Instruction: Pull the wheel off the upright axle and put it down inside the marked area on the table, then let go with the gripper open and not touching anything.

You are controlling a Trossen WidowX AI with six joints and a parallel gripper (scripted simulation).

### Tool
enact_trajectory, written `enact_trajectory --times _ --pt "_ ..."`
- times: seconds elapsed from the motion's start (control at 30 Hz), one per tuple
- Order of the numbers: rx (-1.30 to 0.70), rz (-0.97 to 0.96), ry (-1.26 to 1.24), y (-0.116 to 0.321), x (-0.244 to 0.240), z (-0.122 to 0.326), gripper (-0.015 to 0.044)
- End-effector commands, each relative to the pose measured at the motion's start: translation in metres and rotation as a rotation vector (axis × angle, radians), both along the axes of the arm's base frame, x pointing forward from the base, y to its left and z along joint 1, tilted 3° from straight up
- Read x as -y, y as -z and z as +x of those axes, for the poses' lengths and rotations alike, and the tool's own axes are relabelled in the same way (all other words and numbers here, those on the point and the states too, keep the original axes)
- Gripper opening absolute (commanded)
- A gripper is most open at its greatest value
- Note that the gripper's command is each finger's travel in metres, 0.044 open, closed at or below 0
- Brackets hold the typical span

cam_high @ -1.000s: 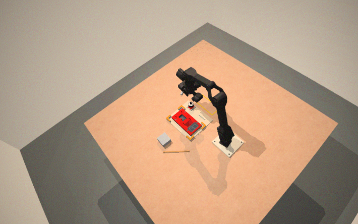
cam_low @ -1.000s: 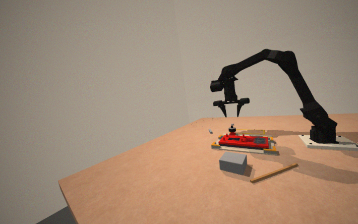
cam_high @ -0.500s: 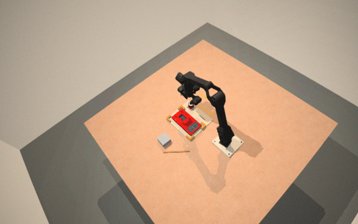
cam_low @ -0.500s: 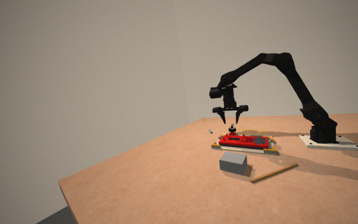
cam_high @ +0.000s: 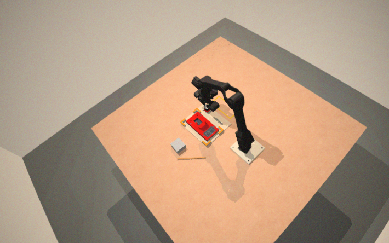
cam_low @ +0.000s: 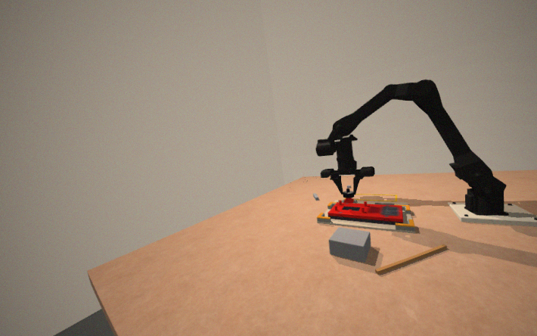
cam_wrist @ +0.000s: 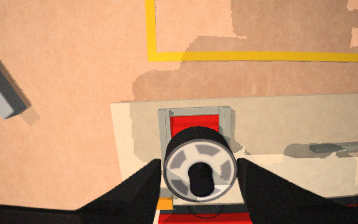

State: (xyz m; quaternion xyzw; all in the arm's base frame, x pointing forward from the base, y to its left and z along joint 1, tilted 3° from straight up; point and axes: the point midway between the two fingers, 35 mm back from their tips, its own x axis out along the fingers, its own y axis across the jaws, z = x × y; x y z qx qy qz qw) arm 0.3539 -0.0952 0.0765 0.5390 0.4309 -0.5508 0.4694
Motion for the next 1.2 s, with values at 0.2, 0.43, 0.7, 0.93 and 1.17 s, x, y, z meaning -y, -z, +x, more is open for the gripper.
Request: enact_trajectory --times 0.2,0.43,0.7,0.93,1.17 --pt "-0.001 0.0 0.0 -0.0003 -0.0001 -0.0002 0.0115" --pt "-0.001 0.0 0.0 -0.002 -0.0002 -0.0001 0.0" --pt "-0.001 0.0 -0.001 -0.0046 -0.0003 0.0 0.0" --pt "0.0 -0.001 -0.001 -0.0069 -0.0004 0.0001 0.0" --pt "0.0 -0.001 -0.001 -0.0092 -0.0005 0.0001 0.0"
